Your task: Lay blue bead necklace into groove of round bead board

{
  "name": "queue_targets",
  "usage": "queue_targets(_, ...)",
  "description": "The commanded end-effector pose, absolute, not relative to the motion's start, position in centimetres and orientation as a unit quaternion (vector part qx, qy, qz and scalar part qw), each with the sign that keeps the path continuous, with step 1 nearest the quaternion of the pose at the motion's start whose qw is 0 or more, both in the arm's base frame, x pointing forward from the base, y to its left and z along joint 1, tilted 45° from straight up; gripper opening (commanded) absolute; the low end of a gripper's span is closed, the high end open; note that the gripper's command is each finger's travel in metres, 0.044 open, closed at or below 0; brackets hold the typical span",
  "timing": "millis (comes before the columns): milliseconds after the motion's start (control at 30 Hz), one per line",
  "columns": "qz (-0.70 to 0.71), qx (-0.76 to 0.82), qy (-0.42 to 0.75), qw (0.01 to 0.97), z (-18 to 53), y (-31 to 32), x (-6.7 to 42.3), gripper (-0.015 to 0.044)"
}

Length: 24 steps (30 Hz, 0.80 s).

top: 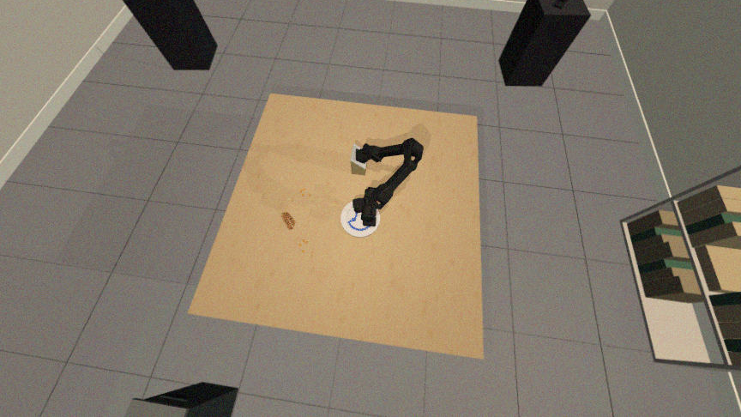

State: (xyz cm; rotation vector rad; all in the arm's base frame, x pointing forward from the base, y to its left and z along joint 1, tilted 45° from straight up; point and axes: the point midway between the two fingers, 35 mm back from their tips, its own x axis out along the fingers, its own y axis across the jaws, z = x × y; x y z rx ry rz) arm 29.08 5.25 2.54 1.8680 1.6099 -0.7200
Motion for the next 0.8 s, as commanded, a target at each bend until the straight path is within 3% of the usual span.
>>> queue_targets(0, -0.269, 0.698, 0.601, 0.282, 2.6, 5.2, 29.1, 0.0000)
queue_targets(767, -0.270, 0.698, 0.602, 0.279, 2.7, 5.8, 27.8, 0.0000)
